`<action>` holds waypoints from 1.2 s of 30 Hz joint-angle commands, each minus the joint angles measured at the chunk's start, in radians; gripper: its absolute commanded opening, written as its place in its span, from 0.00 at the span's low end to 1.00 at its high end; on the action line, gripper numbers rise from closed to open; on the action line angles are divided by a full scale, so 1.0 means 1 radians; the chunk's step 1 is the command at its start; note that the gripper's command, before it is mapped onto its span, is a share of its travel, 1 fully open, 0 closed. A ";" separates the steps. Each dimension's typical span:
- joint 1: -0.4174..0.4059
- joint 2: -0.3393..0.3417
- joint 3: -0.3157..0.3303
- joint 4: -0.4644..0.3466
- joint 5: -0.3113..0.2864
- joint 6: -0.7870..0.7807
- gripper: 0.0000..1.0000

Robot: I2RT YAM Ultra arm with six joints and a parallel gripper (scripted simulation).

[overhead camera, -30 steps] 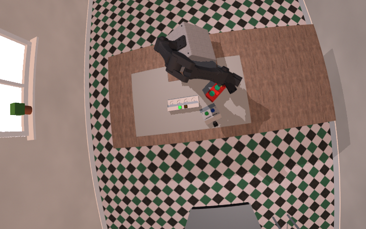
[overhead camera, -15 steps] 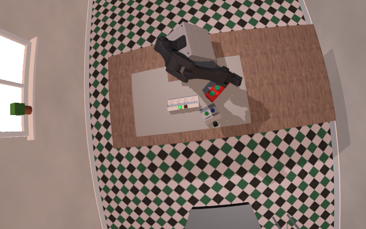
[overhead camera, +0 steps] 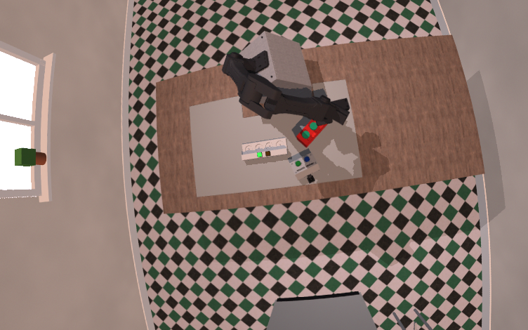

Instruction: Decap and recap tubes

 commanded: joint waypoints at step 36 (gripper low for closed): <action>0.003 -0.006 0.004 0.003 0.000 0.803 0.00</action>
